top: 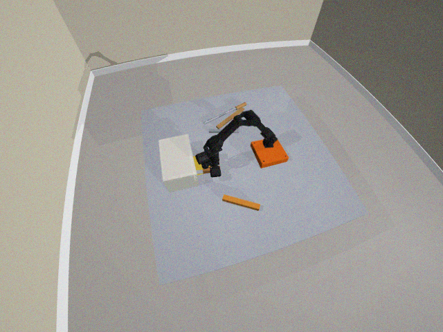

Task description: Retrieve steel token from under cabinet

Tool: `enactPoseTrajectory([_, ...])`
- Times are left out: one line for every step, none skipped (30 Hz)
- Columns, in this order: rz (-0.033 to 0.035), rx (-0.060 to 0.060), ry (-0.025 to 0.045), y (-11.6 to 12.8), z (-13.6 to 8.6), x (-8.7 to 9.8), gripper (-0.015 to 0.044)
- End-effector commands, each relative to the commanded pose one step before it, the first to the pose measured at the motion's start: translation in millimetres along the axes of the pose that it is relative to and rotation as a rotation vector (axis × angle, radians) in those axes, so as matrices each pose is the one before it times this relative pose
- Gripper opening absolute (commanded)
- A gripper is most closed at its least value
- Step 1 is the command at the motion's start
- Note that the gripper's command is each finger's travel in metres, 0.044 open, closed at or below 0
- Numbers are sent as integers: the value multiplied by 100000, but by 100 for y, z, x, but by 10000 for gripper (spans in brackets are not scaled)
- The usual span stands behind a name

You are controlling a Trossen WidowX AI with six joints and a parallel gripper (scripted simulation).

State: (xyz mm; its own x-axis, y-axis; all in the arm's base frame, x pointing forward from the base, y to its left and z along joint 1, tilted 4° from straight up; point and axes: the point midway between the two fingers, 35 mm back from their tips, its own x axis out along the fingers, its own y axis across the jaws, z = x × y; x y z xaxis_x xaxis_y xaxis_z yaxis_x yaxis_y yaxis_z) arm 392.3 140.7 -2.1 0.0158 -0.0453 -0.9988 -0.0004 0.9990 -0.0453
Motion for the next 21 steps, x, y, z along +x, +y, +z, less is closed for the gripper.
enactPoseTrajectory([-856,718,123,-896,-59,101,0])
enactPoseTrajectory([-9,0,0,-104,0,1,0])
enactPoseTrajectory([-9,0,0,-104,0,1,0])
enactPoseTrajectory([-10,0,0,-105,1,1,0])
enactPoseTrajectory([-9,0,0,-104,0,0,0])
enactPoseTrajectory([-9,0,0,-104,0,0,0])
enactPoseTrajectory([-10,0,0,-105,0,0,0])
enactPoseTrajectory([-10,0,0,-106,0,1,0])
enactPoseTrajectory([-4,0,0,-40,0,0,0])
enactPoseTrajectory([0,0,0,0,0,0,0])
enactPoseTrajectory([0,0,0,0,0,0,0])
enactPoseTrajectory([0,0,0,0,0,0,0])
enactPoseTrajectory([0,0,0,1,5,-9,0])
enactPoseTrajectory([0,0,0,0,0,0,0])
enactPoseTrajectory([0,0,1,3,-15,0,0])
enactPoseTrajectory([1,0,3,7,-31,0,0])
enactPoseTrajectory([1,0,4,10,-44,0,0])
enactPoseTrajectory([1,0,5,12,-58,1,0])
enactPoseTrajectory([1,0,6,13,-71,1,0])
enactPoseTrajectory([2,0,7,15,-85,1,0])
enactPoseTrajectory([1,0,8,14,-90,1,0])
